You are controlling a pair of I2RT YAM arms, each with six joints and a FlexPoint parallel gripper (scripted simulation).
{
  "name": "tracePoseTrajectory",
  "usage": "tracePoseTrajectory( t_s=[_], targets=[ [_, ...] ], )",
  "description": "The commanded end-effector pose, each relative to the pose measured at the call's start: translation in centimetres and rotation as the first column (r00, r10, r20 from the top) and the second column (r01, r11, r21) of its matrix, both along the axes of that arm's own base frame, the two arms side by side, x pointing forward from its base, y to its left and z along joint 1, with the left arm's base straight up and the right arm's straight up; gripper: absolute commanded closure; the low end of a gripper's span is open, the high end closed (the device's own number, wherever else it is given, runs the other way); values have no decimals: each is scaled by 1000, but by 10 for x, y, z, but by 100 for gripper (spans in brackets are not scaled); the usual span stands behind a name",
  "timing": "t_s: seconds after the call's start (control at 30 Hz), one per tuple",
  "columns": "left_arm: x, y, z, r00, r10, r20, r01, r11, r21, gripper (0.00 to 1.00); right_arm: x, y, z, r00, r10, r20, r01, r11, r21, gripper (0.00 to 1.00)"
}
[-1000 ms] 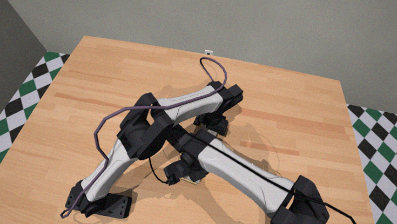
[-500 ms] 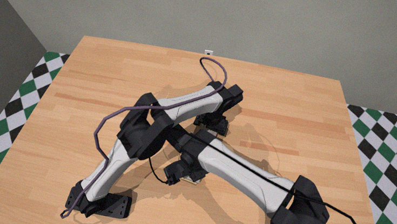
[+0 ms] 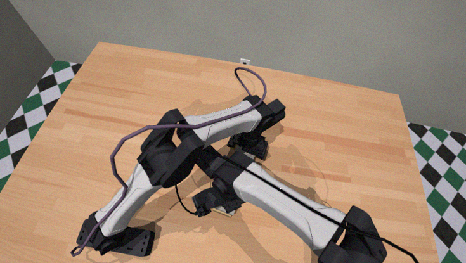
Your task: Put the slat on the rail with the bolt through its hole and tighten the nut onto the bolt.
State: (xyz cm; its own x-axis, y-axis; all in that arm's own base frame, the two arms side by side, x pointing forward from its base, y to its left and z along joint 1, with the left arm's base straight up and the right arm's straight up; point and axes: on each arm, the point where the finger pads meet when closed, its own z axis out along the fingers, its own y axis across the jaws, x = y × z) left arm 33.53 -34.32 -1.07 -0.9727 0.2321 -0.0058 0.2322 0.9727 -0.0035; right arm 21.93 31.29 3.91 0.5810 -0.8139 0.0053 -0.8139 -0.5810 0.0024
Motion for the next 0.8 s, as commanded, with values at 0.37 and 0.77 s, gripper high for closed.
tracePoseTrajectory(
  t_s=[0.37,0.77],
  targets=[
    [3,-2,7,1000,0,15,0,1000,-14,32,1,2,4,1000,3,6,-3,1000,11,86],
    [3,-2,7,1000,0,15,0,1000,-14,32,1,2,4,975,-222,4,222,975,12,86]
  ],
)
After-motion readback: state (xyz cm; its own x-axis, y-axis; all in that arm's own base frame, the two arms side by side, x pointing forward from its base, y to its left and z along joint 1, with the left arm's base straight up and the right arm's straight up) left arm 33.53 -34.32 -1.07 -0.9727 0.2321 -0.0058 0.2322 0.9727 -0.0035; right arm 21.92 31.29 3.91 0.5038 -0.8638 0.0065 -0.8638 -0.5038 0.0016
